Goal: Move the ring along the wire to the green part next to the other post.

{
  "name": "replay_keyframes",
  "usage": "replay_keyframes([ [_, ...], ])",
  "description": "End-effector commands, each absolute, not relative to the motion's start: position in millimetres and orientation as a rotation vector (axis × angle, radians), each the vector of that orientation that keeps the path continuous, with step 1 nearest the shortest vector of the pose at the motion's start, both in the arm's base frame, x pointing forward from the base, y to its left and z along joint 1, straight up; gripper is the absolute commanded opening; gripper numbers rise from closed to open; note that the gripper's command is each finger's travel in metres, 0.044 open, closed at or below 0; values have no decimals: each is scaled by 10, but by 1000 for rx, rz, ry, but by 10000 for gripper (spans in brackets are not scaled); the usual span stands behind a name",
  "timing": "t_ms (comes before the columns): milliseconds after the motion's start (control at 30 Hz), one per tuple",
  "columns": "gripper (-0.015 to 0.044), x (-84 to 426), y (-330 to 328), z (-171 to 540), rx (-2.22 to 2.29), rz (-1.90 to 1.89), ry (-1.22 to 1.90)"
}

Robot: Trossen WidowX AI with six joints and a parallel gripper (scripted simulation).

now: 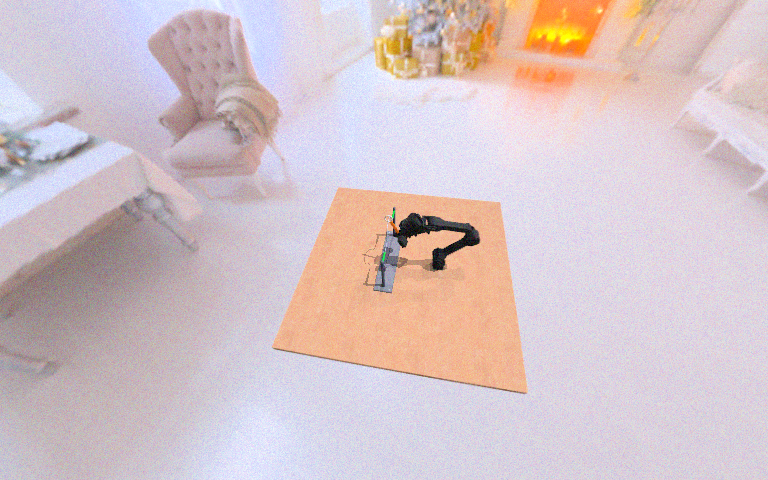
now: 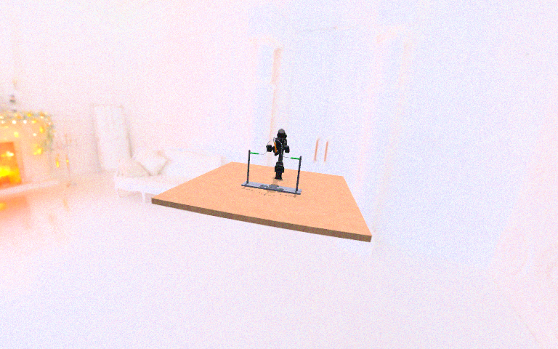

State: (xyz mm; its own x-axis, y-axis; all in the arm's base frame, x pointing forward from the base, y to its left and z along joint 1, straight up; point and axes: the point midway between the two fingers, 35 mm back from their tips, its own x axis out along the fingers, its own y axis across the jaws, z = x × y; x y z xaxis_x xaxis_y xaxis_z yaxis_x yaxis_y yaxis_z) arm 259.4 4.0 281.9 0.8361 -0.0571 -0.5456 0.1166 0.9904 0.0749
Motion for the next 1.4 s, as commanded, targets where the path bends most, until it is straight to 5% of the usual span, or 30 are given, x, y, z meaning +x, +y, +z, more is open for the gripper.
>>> replay_keyframes([
  [0, -150, 2595, 6, 2813, 43, -112, 572],
  [1367, -150, 2589, -310, 2901, -635, -315, 510],
])
